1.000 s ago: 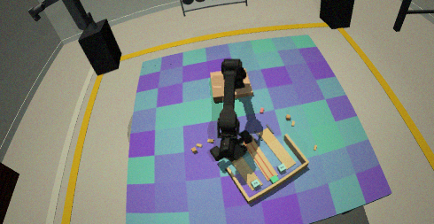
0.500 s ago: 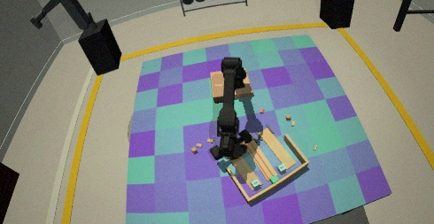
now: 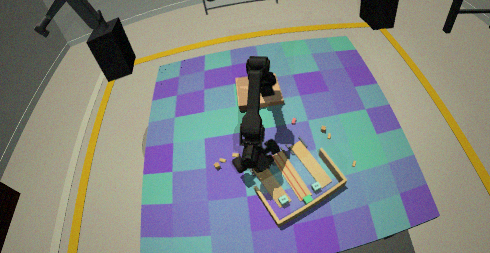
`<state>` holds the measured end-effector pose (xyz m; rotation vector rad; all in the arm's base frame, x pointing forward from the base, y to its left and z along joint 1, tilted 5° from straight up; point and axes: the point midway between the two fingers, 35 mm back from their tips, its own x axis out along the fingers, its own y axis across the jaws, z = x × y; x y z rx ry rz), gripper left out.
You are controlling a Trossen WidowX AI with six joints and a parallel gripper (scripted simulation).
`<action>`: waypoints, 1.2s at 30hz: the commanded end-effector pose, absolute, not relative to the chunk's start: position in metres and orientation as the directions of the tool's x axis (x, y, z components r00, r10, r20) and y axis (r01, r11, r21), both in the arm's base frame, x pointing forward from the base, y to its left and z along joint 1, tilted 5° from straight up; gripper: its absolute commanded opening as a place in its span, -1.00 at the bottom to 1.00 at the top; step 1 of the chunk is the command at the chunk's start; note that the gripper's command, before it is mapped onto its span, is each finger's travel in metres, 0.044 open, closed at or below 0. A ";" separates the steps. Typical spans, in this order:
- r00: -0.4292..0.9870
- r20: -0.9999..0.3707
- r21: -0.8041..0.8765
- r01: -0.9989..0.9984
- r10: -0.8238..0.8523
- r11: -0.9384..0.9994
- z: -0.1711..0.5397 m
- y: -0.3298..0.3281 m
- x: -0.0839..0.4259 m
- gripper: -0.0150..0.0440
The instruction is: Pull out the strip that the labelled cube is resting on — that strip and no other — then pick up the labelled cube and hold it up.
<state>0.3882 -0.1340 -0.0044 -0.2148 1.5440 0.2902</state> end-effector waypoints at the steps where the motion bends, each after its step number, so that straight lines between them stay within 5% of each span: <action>1: -0.019 -0.999 0.052 -0.313 0.048 0.948 -0.008 -0.138 0.376 -0.49; 36: -0.024 -0.999 0.052 -0.313 0.047 0.948 -0.009 -0.153 0.324 -0.49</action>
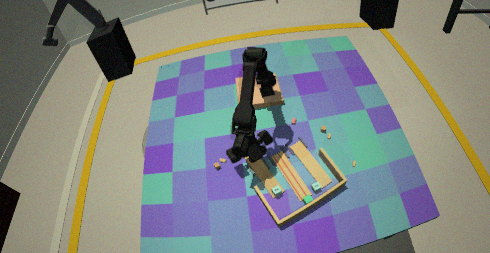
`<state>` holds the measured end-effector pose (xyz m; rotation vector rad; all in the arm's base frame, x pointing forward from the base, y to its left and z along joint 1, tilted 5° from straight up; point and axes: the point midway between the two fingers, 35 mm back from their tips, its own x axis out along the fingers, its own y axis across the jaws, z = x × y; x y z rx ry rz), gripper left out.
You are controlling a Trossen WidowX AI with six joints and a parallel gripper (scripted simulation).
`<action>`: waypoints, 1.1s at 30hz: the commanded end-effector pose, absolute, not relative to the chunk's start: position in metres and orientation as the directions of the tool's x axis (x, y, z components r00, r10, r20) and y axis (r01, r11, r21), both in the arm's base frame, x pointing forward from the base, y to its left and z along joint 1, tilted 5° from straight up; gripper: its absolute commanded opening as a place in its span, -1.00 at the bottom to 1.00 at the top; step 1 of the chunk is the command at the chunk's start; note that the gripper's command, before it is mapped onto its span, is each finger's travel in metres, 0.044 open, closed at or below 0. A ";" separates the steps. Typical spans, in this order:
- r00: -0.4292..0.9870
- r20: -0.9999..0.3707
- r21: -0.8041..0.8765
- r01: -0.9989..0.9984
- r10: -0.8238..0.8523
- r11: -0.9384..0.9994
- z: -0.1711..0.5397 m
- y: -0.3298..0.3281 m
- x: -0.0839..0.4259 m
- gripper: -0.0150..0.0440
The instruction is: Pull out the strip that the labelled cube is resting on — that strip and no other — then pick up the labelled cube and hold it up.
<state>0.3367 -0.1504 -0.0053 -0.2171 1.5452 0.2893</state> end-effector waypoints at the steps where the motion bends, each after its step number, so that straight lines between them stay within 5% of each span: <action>1: -0.024 -0.999 0.052 -0.313 0.046 0.948 -0.009 -0.154 0.323 -0.49; 33: -0.029 -0.999 0.052 -0.313 0.045 0.948 -0.010 -0.167 0.277 -0.49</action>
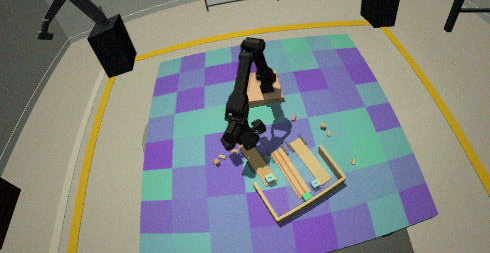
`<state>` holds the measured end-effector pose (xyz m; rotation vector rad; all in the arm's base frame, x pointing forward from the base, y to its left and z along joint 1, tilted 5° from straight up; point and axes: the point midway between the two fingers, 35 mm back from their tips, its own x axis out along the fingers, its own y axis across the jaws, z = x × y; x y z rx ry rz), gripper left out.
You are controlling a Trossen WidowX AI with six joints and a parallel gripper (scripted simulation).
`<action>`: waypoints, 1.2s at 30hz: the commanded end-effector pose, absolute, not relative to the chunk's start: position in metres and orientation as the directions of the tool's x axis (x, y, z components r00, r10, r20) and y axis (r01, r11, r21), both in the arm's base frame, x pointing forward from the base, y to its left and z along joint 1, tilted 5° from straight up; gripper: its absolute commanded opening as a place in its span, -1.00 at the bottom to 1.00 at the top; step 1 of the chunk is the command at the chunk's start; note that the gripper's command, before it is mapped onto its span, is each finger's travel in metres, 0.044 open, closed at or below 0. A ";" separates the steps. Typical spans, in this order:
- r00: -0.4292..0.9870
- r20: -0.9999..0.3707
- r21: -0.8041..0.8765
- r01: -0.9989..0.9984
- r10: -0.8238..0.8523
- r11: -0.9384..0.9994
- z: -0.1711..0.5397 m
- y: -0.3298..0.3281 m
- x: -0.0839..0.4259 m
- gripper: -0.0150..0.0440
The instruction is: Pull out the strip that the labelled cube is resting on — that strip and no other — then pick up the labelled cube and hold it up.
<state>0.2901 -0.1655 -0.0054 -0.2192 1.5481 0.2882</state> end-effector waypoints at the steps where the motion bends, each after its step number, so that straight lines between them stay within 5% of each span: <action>1: -0.029 -0.999 0.052 -0.313 0.045 0.948 -0.010 -0.168 0.276 -0.49; 36: -0.033 -0.998 0.052 -0.312 0.044 0.949 -0.009 -0.180 0.233 -0.49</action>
